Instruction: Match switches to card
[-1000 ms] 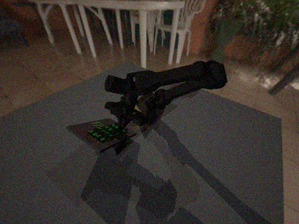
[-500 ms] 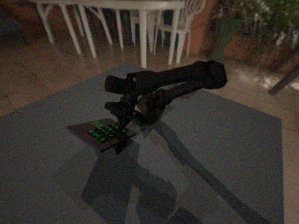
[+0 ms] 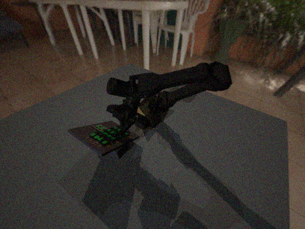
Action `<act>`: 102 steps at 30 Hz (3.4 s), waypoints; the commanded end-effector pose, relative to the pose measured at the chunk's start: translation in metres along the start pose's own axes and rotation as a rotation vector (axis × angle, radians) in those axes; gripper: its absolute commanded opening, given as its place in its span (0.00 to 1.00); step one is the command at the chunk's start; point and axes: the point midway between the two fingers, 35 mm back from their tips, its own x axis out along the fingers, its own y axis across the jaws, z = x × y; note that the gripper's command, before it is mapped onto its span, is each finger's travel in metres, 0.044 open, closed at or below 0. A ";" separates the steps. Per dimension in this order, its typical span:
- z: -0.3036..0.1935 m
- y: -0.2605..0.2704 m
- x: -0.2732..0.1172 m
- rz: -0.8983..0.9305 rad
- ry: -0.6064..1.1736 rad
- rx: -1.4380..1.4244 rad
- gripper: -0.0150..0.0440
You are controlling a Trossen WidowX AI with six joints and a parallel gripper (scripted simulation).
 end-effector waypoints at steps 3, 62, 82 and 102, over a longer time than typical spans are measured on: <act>-0.002 0.000 0.002 0.004 0.002 0.009 0.25; -0.002 -0.062 -0.026 -0.002 0.002 0.006 0.25; -0.002 -0.062 -0.007 -0.001 0.002 0.006 0.25; -0.002 -0.062 -0.002 0.000 0.001 0.006 0.25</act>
